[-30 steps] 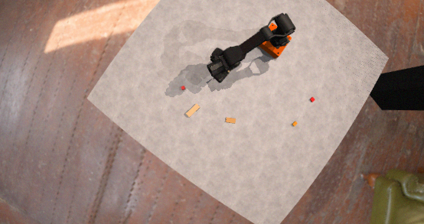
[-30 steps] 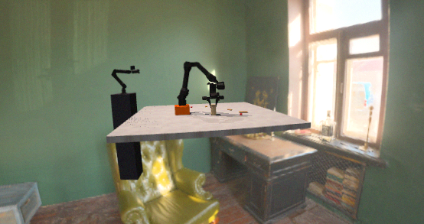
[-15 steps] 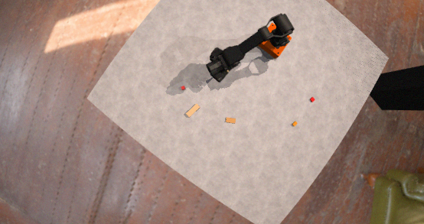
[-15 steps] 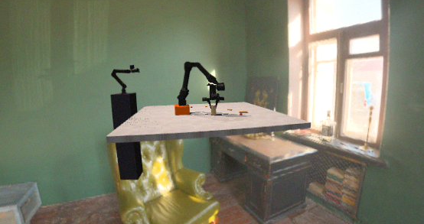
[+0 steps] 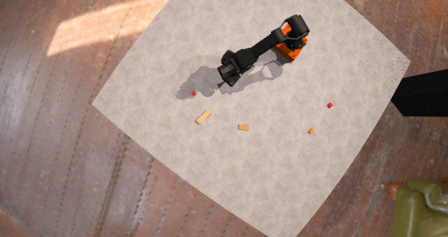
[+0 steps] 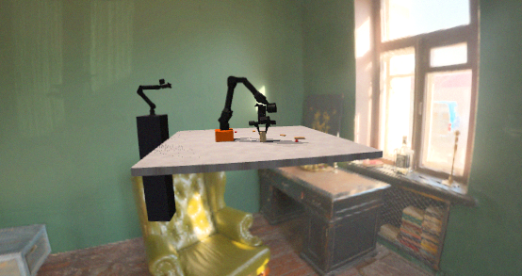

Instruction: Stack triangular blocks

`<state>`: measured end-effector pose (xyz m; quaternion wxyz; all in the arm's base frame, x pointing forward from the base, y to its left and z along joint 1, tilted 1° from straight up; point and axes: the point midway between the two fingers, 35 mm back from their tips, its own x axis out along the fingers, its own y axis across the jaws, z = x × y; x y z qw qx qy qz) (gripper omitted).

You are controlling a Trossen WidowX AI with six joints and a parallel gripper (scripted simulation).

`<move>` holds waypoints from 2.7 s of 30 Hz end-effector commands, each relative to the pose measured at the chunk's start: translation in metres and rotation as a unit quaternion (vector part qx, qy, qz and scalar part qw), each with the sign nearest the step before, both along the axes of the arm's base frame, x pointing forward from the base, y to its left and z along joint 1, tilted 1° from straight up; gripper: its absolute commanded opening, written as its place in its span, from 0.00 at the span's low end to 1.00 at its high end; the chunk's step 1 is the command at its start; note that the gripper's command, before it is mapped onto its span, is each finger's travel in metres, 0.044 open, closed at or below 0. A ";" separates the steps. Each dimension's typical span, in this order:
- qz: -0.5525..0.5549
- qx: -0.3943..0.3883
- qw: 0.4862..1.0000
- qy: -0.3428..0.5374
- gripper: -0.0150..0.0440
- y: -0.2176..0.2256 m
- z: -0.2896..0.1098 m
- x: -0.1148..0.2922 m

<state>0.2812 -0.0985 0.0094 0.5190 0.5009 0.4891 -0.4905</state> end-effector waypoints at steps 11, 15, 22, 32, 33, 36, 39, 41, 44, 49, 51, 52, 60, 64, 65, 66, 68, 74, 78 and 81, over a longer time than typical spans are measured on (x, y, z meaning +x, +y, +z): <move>0.002 0.002 1.000 -0.001 0.25 0.000 -0.001 0.000; 0.002 0.002 1.000 -0.001 0.25 0.000 -0.002 0.000; 0.000 0.000 1.000 0.000 0.25 -0.001 -0.002 0.000; 0.000 0.000 1.000 0.000 0.39 -0.001 -0.002 0.000; 0.000 0.000 1.000 0.000 0.43 -0.001 -0.002 0.000; 0.000 0.000 1.000 0.000 0.57 -0.001 -0.002 0.000; 0.000 0.000 1.000 0.000 0.70 -0.001 -0.002 0.000; 0.000 0.000 1.000 0.000 0.79 -0.001 -0.002 0.000; 0.000 0.000 1.000 0.000 0.92 -0.001 -0.002 0.000; 0.000 0.000 1.000 0.000 1.00 -0.001 -0.002 0.000; 0.000 0.000 1.000 0.000 1.00 -0.001 -0.002 0.000; 0.000 0.000 1.000 0.000 1.00 -0.001 -0.002 0.000; 0.000 0.000 1.000 -0.001 1.00 -0.001 0.068 0.003; 0.000 0.000 1.000 0.000 1.00 0.001 0.108 -0.004; 0.000 0.000 1.000 0.000 1.00 0.001 0.108 -0.004; 0.000 0.000 1.000 0.000 1.00 0.001 0.108 -0.004; 0.000 0.000 1.000 0.000 1.00 0.001 0.108 -0.004; 0.001 -0.002 1.000 -0.007 1.00 0.000 0.102 -0.001; 0.001 -0.002 1.000 -0.007 1.00 0.000 0.102 -0.001; 0.001 -0.002 1.000 -0.007 1.00 0.000 0.102 -0.001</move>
